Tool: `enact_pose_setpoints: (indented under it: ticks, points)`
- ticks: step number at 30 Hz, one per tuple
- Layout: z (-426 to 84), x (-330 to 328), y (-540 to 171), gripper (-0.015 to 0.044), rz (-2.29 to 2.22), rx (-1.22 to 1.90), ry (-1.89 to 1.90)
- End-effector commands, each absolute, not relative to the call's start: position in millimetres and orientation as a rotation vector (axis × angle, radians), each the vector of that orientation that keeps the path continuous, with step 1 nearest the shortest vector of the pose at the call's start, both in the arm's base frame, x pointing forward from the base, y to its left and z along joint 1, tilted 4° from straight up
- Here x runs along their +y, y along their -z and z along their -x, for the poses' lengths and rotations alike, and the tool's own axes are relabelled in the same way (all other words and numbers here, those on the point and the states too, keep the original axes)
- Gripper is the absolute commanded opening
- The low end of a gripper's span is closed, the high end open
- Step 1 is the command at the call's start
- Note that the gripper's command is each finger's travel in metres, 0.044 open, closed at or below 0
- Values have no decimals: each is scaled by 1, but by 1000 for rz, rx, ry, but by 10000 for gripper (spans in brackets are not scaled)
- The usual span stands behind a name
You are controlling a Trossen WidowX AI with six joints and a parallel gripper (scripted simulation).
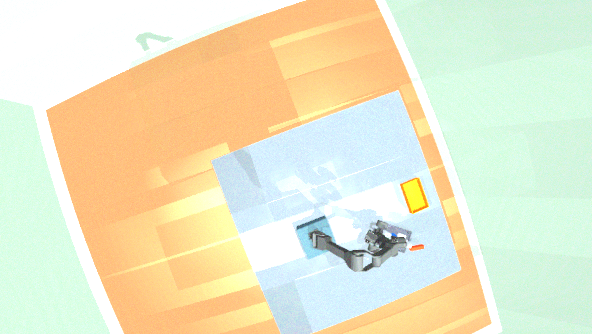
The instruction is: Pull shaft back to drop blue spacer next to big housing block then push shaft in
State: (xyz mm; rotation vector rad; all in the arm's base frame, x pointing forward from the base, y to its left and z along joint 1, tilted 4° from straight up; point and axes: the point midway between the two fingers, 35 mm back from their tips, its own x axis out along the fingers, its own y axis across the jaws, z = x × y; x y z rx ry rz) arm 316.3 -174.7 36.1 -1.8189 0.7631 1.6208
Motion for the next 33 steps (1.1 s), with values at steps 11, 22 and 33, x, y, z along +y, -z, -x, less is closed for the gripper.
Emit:
enact_pose_setpoints:
  ticks: [11,22,33]
  points:
    - [-318,-177,-38,0,1824,766,-1617]
    - [-319,-178,-38,0,1824,766,-1617]
    - [-320,-179,-38,0,1824,766,-1617]
